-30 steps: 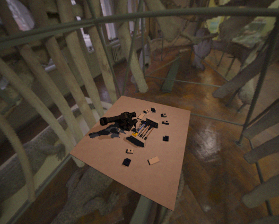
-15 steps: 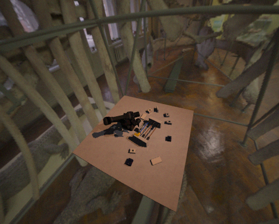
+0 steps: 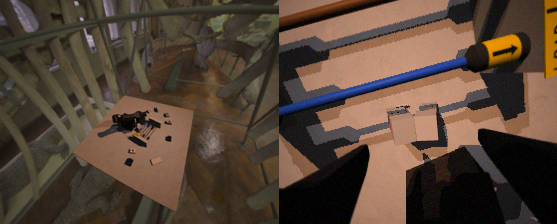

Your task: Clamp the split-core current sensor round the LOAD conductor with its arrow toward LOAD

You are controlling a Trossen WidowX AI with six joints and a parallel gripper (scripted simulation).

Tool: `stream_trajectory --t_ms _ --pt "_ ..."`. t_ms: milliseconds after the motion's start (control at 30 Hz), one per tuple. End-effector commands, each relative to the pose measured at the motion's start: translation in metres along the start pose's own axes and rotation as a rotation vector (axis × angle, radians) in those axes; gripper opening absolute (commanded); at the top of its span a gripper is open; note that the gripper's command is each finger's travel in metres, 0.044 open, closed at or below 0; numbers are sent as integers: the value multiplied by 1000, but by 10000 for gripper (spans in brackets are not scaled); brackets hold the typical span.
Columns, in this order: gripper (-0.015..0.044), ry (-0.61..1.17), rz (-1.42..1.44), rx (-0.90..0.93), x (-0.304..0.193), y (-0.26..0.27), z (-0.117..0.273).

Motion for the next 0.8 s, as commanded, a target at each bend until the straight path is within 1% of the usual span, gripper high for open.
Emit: stream_trajectory --t_ms 0,767 --pt "440 13 7 -1 -1 2 -5" --pt "440 13 7 -1 -1 3 -43"
Point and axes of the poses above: the point midway between the two fingers, 35 mm back from their tips, its own z axis back along the fingers, its own y axis across the jaws, x = y × z, the point moved 4 cm from there along z, back along the fingers, and after that the axes turned 9 degrees about -z, right-handed, at the moved point
